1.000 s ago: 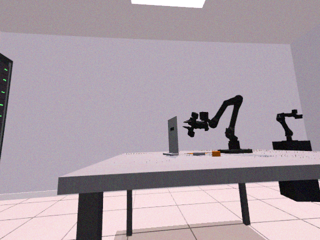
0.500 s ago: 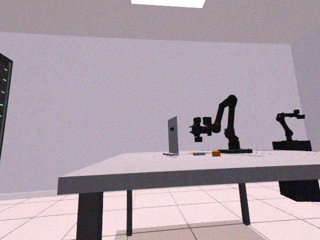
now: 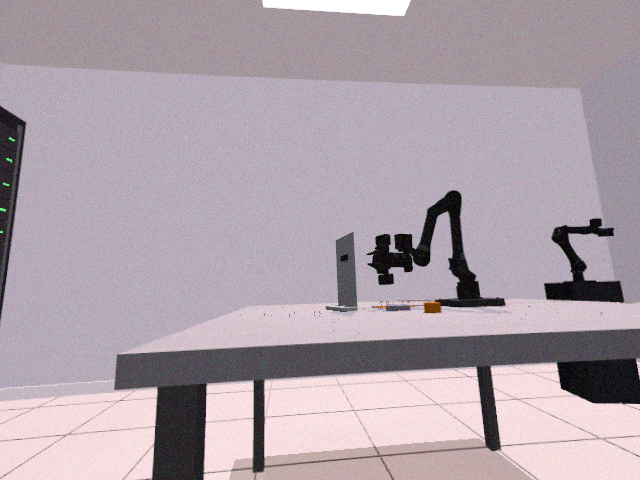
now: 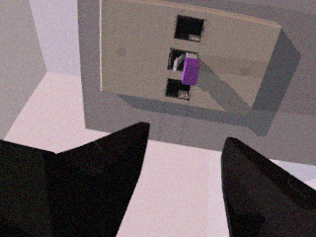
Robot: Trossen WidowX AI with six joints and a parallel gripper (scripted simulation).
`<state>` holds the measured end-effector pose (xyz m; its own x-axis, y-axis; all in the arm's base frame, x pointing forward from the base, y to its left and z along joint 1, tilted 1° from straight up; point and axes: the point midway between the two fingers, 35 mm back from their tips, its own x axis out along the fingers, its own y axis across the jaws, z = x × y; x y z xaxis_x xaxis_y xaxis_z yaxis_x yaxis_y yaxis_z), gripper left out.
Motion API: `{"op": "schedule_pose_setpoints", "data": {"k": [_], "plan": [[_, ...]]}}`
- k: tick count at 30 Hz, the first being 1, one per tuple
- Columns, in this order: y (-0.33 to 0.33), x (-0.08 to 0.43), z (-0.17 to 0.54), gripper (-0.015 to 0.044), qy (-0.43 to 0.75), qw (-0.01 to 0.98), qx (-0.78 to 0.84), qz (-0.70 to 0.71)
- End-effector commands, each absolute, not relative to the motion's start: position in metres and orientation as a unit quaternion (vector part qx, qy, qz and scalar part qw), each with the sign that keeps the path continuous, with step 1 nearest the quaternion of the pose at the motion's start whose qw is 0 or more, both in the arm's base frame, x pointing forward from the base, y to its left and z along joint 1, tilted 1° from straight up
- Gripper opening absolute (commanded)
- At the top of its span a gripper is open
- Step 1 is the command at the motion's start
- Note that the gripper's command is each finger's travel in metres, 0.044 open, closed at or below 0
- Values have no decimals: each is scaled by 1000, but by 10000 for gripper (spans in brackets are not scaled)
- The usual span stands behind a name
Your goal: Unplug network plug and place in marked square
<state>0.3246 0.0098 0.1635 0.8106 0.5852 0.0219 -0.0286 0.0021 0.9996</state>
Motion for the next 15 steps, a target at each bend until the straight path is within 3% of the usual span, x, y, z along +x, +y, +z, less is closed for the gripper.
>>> {"op": "schedule_pose_setpoints", "data": {"k": [1,15], "plan": [[14,335,165,156,204,679,667,228],[19,354,167,156,203,679,667,229]]}}
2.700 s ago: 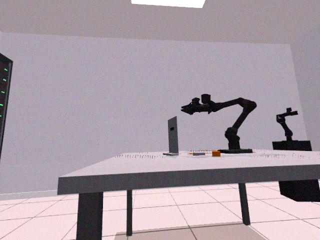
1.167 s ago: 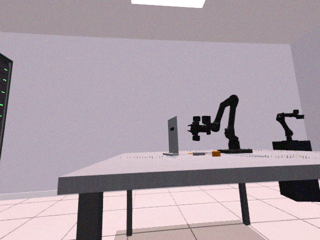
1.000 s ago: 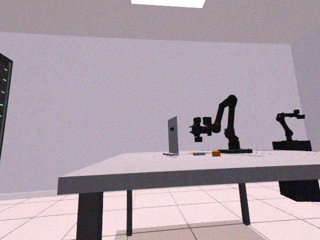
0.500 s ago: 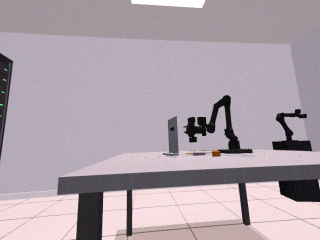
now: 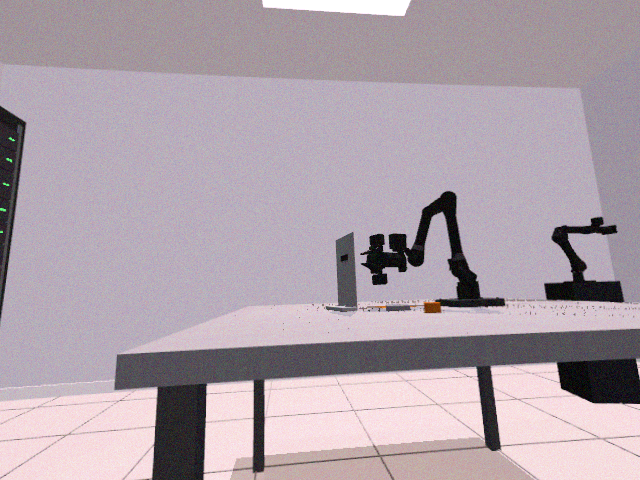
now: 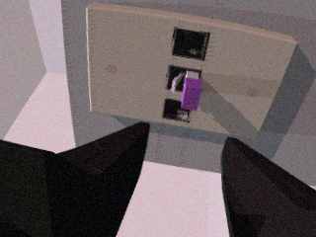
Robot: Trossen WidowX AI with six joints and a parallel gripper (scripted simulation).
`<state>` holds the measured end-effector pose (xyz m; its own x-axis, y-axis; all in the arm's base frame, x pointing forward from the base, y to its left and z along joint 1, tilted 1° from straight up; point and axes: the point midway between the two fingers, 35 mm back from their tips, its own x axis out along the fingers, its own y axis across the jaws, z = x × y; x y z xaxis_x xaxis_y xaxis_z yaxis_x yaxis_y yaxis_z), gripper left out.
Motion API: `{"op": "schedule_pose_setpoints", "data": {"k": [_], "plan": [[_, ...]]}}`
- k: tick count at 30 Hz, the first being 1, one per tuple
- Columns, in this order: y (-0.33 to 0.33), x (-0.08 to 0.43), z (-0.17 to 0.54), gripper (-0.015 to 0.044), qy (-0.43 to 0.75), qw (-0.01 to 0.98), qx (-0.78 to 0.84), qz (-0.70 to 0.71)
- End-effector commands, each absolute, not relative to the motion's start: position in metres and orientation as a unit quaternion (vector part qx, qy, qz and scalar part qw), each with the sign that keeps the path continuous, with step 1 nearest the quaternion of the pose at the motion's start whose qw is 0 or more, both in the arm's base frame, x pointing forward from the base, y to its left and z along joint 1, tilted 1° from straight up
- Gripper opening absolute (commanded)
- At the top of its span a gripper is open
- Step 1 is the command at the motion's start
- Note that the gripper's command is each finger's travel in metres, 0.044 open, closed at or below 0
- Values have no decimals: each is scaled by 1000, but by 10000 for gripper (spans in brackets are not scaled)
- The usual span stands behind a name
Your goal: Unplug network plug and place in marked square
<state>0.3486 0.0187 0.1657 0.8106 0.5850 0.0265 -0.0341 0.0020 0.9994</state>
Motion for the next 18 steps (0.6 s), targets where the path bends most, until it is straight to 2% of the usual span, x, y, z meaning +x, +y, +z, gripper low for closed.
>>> {"op": "schedule_pose_setpoints", "data": {"k": [1,18], "plan": [[20,355,167,156,203,679,667,229],[30,380,169,156,202,680,667,230]]}}
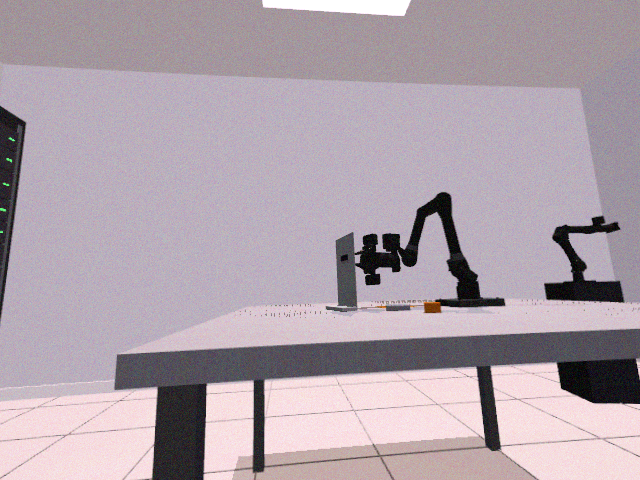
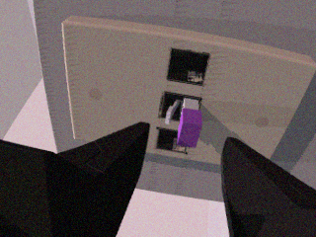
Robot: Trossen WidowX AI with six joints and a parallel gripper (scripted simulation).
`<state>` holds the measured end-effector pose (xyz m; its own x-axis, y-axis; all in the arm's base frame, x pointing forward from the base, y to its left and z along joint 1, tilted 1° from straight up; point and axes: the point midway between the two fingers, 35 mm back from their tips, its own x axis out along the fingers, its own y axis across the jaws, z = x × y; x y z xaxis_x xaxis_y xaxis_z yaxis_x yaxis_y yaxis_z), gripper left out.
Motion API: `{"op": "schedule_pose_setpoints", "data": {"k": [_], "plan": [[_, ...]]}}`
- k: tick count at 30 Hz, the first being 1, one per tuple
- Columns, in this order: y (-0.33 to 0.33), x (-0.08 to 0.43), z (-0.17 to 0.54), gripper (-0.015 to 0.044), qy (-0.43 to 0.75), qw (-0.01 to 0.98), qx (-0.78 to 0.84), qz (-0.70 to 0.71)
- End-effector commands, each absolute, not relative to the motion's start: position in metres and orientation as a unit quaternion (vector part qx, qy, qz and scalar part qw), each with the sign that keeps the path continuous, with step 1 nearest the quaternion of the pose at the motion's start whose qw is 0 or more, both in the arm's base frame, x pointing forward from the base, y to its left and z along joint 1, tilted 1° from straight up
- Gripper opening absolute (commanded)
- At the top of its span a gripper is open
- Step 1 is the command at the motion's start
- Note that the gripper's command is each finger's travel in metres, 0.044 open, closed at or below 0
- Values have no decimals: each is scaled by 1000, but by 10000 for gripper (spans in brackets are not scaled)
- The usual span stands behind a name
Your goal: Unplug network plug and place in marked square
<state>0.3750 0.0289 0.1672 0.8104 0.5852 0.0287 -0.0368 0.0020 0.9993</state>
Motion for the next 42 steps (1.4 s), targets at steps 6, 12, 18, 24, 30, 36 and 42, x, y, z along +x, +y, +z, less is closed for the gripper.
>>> {"op": "schedule_pose_setpoints", "data": {"k": [6,12,18,24,30,36,42], "plan": [[34,388,169,156,202,679,667,230],[35,390,169,136,202,679,667,230],[35,390,169,96,202,679,667,230],[35,390,169,56,202,679,667,230],[35,390,169,16,202,679,667,230],[35,390,169,0,202,679,667,230],[34,387,169,0,202,679,667,230]]}}
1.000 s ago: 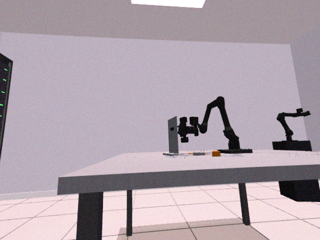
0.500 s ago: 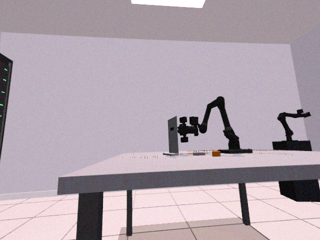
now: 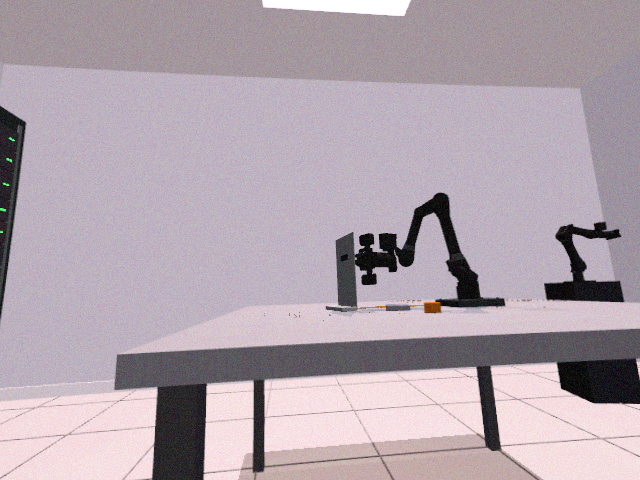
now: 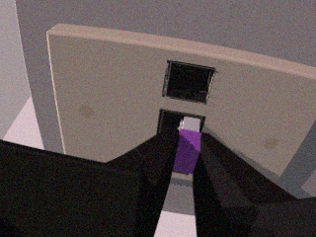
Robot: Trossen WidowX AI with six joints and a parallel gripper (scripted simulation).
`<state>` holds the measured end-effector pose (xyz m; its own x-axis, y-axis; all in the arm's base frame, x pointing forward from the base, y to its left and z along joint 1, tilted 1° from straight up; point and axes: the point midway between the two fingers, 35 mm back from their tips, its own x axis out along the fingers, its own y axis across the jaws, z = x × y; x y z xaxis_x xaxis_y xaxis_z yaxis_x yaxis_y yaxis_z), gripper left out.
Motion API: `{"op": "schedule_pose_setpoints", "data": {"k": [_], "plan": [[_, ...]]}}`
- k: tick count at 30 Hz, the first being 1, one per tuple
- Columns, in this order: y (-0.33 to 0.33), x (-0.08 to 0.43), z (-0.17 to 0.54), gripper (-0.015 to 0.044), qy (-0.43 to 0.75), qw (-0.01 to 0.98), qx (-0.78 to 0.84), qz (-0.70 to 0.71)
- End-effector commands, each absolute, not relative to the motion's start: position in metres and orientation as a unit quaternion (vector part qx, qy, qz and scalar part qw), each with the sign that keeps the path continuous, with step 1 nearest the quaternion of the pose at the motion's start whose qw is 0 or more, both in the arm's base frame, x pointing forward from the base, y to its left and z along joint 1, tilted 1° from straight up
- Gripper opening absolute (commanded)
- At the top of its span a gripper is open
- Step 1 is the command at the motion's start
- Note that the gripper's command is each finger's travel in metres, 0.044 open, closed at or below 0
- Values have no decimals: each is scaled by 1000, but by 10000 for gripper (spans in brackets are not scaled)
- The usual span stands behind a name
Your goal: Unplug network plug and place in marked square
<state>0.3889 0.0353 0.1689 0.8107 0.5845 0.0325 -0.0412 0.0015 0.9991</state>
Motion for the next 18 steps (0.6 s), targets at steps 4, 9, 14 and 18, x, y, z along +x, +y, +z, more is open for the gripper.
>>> {"op": "schedule_pose_setpoints", "data": {"k": [4,9,14,18], "plan": [[33,384,168,0,202,679,667,230],[32,381,168,0,202,679,667,230],[31,378,168,0,202,679,667,230],[30,375,168,0,203,679,667,230]]}}
